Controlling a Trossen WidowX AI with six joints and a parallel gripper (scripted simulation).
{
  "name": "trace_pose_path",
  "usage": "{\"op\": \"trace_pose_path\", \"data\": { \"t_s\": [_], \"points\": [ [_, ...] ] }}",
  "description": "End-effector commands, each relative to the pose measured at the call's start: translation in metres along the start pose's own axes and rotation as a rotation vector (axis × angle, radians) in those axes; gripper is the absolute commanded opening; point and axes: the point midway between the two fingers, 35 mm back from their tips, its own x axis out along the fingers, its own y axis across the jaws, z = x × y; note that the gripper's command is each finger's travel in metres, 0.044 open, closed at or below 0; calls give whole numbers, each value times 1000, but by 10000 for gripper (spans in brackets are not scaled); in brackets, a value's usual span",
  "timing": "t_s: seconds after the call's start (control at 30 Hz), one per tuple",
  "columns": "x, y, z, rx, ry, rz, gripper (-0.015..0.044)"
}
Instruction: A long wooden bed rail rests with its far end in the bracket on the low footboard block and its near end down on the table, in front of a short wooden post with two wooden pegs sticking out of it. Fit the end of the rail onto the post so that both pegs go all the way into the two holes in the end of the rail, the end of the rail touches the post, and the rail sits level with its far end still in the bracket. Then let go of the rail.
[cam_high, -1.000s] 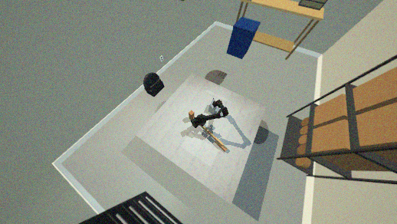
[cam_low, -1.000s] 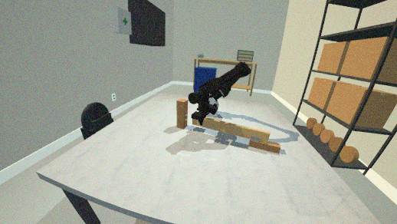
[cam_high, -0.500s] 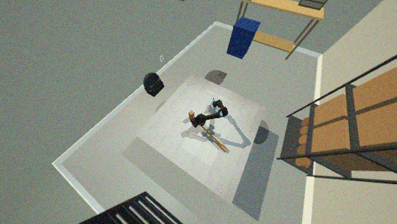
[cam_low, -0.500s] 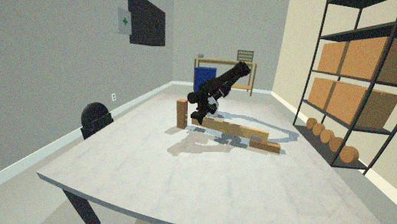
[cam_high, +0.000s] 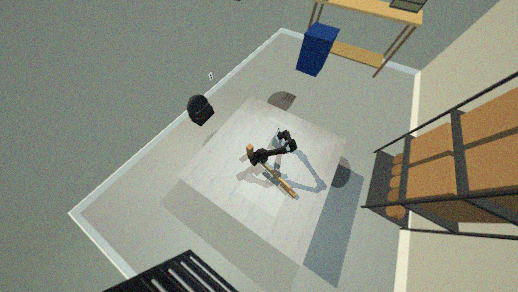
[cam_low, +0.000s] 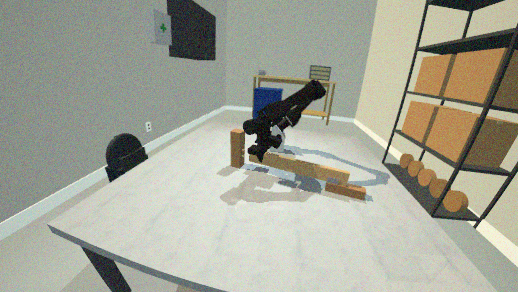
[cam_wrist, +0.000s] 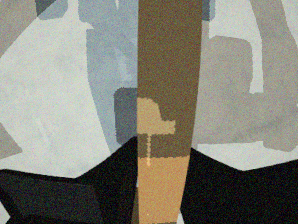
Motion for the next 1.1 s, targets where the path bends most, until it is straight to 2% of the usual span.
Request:
{"op": "trace_pose_path", "data": {
  "t_s": [0.0, 1.07],
  "points": [
    [-4, -4, -3, -3, 0, -14, 0],
    [-4, -5, -13, -3, 0, -14, 0]
  ]
}}
